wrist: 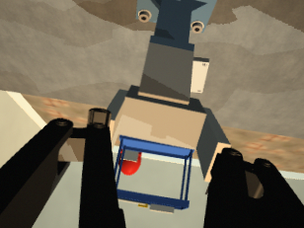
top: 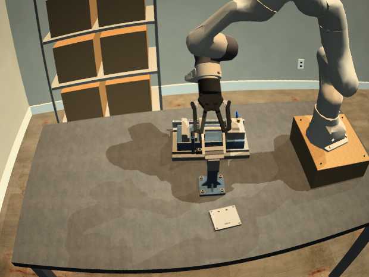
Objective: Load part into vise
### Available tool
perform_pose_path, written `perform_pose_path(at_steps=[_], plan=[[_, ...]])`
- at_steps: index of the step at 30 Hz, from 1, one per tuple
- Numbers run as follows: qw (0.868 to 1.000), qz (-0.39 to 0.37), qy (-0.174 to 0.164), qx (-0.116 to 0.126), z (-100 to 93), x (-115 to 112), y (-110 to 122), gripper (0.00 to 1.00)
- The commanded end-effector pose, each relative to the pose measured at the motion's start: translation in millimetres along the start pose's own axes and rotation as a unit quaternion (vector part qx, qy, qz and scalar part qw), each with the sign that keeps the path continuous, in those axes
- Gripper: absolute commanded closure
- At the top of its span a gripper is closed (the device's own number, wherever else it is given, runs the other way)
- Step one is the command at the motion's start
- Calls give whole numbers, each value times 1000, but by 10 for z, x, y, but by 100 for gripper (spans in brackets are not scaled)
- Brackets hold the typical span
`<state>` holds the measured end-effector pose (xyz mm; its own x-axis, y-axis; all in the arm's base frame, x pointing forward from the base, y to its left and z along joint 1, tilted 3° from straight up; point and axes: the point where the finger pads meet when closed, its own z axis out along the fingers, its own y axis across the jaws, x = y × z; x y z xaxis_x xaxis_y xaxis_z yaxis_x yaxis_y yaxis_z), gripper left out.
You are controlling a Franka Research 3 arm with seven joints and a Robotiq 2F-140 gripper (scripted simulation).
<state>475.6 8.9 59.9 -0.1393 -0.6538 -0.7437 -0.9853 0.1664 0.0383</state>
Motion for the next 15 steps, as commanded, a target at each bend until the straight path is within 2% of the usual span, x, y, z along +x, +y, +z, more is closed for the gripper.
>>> perform_pose_path(at_steps=[1, 15], plan=[[1000, -7, -1, 3, 0, -2, -28, 100], [1000, -7, -1, 3, 11, 9, -28, 100]])
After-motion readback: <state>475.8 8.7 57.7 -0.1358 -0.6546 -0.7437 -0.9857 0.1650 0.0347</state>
